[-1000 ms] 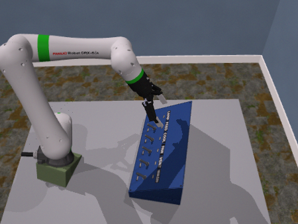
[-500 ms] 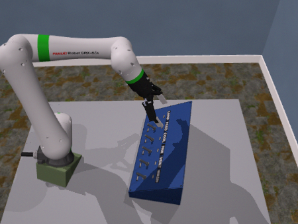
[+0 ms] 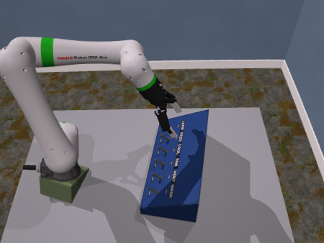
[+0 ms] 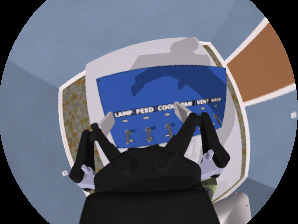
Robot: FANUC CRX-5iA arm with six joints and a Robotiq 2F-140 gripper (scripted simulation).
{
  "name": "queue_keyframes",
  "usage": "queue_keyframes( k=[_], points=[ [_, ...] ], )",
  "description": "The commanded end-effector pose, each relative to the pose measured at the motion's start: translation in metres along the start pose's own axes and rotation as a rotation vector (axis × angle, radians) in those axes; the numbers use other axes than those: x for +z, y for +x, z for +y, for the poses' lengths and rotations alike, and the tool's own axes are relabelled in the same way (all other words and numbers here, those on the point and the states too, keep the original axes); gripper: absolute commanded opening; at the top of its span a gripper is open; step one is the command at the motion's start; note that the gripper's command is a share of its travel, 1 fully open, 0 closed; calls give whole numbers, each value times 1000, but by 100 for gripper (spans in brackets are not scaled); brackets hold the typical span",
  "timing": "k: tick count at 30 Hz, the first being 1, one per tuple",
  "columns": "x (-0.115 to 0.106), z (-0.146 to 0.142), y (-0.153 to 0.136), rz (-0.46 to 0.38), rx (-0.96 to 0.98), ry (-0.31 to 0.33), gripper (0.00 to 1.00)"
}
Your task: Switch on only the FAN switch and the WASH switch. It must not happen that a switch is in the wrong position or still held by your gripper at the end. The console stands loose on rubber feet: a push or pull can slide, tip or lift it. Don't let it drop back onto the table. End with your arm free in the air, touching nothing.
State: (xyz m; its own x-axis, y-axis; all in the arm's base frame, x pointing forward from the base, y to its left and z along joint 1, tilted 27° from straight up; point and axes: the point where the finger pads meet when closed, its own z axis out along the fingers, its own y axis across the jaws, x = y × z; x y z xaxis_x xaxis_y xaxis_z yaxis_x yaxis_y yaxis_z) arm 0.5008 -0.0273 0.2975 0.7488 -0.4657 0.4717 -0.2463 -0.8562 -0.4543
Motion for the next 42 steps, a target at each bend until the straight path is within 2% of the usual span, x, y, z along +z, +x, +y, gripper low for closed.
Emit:
queue_keyframes(
  k=[1, 16, 30, 42],
  points=[
    [0, 0, 0, 0, 0, 0, 100],
    [0, 6, 0, 0, 0, 0, 100],
    [0, 51, 0, 0, 0, 0, 100],
    [0, 71, 0, 0, 0, 0, 100]
  ],
)
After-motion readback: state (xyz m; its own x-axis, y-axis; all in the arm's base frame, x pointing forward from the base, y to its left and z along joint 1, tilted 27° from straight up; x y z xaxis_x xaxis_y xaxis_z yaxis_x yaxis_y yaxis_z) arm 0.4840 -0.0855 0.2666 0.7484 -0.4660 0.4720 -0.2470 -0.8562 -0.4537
